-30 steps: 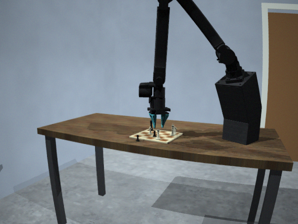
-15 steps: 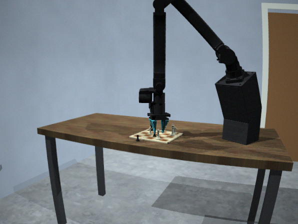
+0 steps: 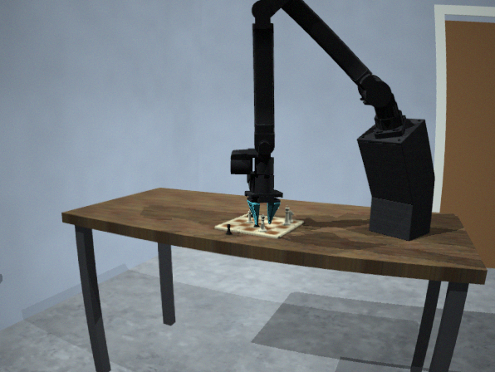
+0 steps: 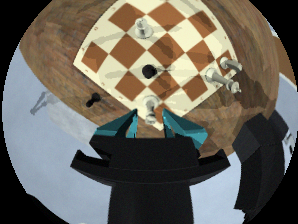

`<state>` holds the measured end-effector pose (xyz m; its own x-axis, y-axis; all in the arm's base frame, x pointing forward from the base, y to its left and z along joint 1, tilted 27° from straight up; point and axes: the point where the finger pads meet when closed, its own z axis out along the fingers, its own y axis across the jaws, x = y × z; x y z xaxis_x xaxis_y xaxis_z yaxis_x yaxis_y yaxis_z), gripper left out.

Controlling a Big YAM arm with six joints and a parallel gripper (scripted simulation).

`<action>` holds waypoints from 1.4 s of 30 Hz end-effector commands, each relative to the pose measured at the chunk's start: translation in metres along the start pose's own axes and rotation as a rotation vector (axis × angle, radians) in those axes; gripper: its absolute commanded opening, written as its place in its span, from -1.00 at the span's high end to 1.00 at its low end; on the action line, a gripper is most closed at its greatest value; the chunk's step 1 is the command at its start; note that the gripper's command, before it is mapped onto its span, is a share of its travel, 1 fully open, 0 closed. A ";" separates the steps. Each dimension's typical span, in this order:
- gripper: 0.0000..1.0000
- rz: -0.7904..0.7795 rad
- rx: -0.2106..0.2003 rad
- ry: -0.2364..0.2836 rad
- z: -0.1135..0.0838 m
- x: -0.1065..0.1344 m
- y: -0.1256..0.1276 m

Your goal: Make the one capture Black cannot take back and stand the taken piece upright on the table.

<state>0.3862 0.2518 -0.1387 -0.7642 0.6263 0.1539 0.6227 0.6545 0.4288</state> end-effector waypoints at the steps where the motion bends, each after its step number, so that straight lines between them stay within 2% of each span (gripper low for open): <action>1: 0.19 0.001 -0.018 -0.008 -0.002 0.000 0.008; 31: 0.19 0.001 -0.018 -0.008 -0.002 0.000 0.008; 32: 1.00 0.001 -0.018 -0.008 -0.002 0.000 0.008; 42: 1.00 0.000 -0.018 -0.008 -0.002 0.000 0.008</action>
<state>0.3863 0.2518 -0.1387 -0.7641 0.6265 0.1539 0.6229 0.6543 0.4288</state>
